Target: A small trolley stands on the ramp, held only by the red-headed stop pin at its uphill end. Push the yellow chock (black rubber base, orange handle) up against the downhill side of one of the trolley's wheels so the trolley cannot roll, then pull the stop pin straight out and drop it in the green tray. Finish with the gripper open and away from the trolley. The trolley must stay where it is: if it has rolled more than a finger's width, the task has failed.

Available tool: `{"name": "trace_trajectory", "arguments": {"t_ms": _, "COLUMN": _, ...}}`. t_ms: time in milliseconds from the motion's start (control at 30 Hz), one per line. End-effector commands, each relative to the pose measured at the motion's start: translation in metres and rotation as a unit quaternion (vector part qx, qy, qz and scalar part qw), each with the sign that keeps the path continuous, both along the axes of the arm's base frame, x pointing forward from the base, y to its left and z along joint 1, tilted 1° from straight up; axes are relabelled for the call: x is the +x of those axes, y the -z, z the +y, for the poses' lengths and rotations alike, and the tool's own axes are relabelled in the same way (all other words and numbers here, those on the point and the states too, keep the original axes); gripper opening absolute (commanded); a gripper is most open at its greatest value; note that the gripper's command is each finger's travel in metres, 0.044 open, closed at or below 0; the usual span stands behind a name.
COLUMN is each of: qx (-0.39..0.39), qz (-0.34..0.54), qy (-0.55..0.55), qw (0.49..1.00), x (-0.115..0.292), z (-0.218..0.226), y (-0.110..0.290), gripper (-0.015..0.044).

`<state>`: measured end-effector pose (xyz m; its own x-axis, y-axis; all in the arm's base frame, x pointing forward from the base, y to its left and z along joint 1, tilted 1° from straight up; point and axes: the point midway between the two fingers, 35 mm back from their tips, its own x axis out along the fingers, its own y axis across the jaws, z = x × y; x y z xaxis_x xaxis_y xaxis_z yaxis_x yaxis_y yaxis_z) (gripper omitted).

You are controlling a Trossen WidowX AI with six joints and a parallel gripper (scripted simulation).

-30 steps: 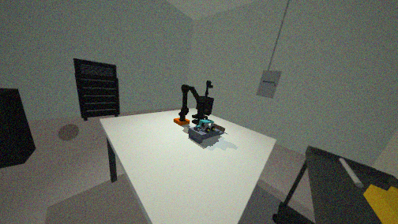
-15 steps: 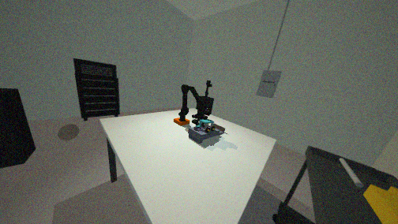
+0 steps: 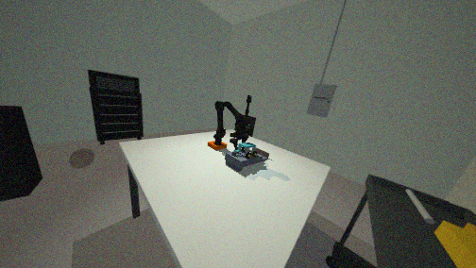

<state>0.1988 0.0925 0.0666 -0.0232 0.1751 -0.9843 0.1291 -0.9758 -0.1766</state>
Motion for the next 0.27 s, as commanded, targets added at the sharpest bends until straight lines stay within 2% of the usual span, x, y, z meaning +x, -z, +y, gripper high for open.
{"name": "trace_trajectory", "arguments": {"t_ms": 0, "qx": 0.003, "qz": -0.003, "qy": -0.002, "qw": 1.0, "x": 0.0, "z": 0.001, "y": -0.015, "gripper": 0.044}}
{"name": "trace_trajectory", "arguments": {"t_ms": 233, "qx": 0.003, "qz": -0.003, "qy": -0.002, "qw": 1.0, "x": 0.001, "z": 0.001, "y": -0.035, "gripper": 0.044}}
